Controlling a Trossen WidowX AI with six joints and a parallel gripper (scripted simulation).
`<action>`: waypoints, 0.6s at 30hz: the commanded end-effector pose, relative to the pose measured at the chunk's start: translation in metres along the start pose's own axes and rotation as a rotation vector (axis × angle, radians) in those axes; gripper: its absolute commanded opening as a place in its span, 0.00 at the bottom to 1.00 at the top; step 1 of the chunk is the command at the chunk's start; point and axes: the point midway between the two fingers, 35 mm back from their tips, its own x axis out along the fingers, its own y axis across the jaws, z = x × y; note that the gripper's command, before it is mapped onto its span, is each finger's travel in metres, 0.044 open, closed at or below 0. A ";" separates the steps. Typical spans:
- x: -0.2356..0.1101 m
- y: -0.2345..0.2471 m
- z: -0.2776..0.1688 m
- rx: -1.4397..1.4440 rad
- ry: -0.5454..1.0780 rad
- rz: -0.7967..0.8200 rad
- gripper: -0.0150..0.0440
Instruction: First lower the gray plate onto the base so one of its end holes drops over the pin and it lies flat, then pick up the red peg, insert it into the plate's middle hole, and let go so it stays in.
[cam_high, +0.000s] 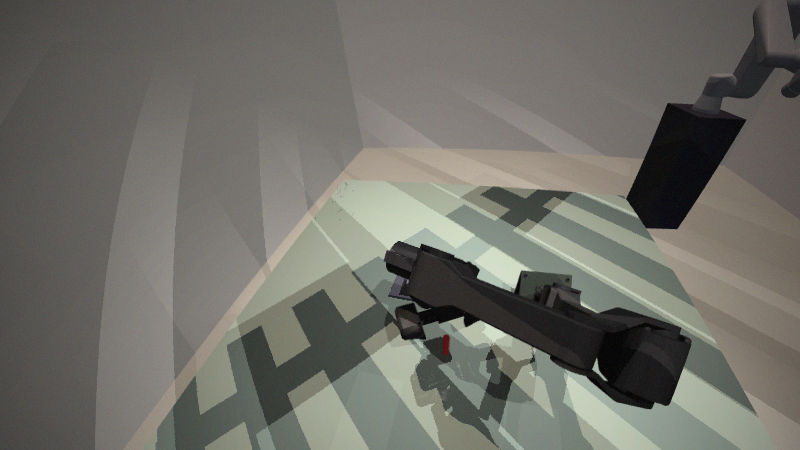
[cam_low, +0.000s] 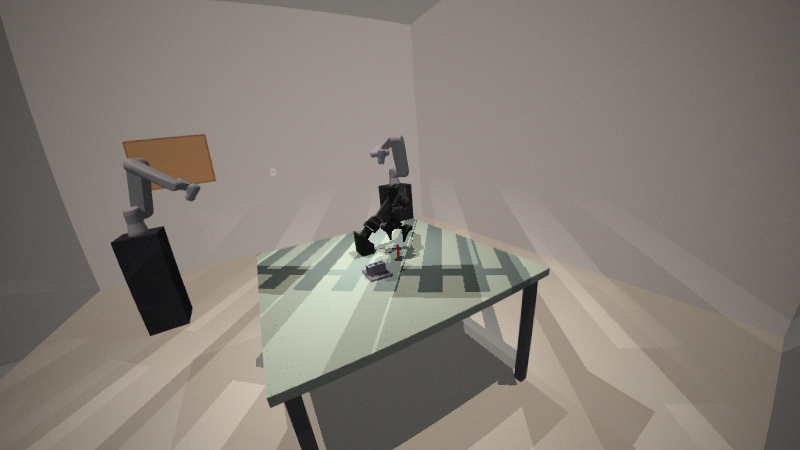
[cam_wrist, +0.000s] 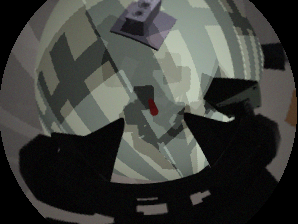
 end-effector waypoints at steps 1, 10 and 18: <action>0.010 -0.002 -0.002 0.005 0.009 -0.002 1.00; 0.022 -0.001 -0.001 0.005 0.007 -0.003 1.00; 0.035 -0.001 0.000 0.005 0.007 -0.003 1.00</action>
